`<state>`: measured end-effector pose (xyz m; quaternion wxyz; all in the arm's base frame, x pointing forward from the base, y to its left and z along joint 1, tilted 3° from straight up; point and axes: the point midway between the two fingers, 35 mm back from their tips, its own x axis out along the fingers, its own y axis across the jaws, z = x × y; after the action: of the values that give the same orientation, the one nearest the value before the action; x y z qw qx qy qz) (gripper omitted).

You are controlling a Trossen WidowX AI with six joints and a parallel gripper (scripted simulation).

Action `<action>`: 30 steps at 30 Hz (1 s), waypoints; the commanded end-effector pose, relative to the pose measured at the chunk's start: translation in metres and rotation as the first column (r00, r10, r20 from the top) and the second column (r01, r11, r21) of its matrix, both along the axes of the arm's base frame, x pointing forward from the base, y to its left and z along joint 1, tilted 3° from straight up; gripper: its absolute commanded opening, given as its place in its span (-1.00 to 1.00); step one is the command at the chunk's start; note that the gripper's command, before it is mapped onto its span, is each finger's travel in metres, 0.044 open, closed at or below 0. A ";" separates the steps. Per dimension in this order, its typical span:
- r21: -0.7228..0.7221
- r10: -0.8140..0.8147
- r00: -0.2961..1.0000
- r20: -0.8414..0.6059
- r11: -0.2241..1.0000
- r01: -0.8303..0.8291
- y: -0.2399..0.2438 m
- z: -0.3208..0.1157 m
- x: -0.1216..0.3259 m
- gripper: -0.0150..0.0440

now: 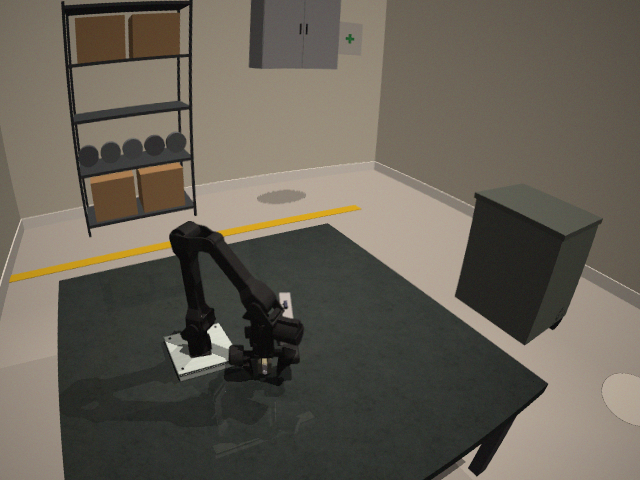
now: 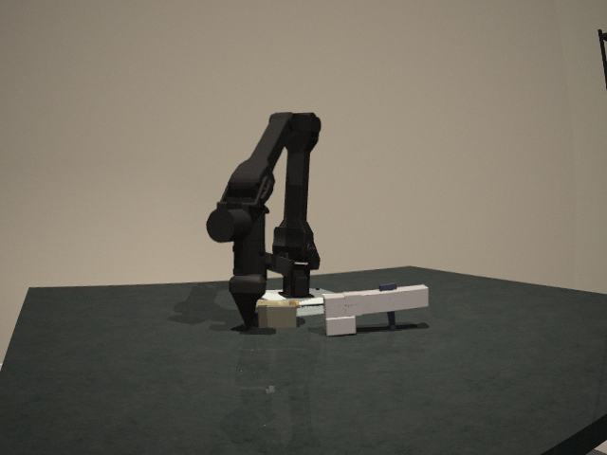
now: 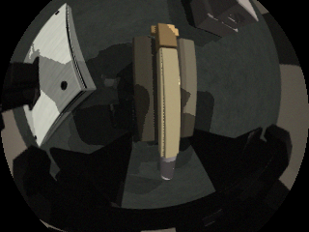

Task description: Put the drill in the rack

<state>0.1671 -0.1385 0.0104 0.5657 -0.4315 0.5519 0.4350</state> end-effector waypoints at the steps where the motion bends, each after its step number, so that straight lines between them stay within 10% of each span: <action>1: 0.000 -0.001 1.000 0.002 1.000 0.001 0.000 0.000 0.000 1.00; 30: 0.052 -0.109 0.990 0.084 0.993 0.104 -0.021 0.080 -0.006 1.00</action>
<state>0.1642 -0.1445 0.0832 0.5837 -0.4159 0.5448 0.4353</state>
